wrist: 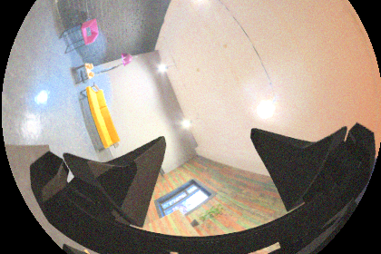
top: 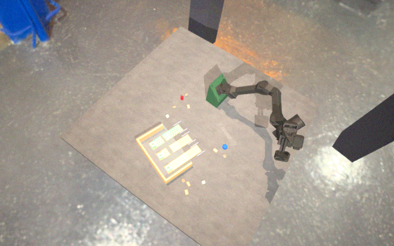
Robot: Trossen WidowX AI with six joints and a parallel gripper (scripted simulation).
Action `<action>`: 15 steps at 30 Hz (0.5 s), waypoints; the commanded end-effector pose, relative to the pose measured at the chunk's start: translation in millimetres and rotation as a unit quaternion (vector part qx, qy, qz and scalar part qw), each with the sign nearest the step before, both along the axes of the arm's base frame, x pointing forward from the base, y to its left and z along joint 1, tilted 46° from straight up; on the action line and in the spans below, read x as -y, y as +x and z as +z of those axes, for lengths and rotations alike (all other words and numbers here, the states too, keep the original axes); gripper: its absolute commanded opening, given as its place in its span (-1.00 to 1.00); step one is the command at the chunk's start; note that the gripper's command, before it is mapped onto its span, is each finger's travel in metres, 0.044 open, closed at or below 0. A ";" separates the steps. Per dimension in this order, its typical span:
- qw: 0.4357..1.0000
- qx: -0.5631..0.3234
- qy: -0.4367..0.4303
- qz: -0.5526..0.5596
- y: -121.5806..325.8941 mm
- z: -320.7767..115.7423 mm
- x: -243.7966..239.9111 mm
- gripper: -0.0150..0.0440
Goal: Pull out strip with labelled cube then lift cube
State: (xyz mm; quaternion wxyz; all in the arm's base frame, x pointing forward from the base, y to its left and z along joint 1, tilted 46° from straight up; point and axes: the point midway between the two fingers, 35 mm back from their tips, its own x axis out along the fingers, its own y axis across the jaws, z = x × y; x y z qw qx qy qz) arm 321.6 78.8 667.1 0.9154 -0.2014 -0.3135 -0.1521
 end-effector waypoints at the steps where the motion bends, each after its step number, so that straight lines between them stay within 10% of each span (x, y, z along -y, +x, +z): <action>1: 0.998 -0.051 -0.031 0.035 51.0 -52.6 -8.5 0.86; 15: 0.942 -0.278 0.012 0.188 143.2 -279.2 41.1 0.86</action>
